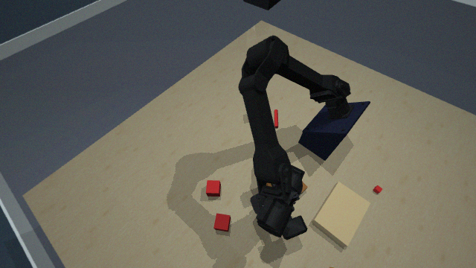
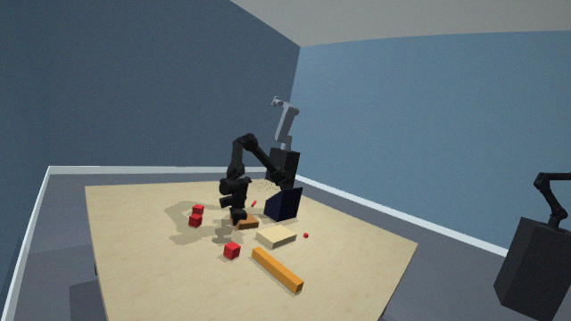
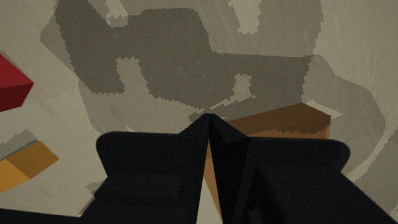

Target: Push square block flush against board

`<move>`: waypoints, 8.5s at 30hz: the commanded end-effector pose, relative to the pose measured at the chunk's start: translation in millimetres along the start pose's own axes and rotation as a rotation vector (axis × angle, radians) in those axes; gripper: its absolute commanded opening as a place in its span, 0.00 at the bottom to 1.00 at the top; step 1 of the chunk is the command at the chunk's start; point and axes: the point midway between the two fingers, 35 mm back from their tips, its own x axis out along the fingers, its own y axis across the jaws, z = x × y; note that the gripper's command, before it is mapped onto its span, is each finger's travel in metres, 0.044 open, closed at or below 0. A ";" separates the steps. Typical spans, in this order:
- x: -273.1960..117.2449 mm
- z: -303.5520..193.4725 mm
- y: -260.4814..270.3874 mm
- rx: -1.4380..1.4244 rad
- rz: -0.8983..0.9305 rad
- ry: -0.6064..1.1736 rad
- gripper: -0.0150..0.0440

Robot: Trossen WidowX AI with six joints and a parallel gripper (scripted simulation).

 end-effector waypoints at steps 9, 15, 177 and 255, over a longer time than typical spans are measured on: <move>7.0 8.8 -1.4 -0.001 -0.011 0.024 0.25; 7.2 18.8 -0.5 -0.001 -0.011 0.023 0.25; -5.9 13.1 -96.2 1.252 -0.027 0.011 0.25; 7.2 -1.1 19.1 -0.511 -0.004 0.026 0.25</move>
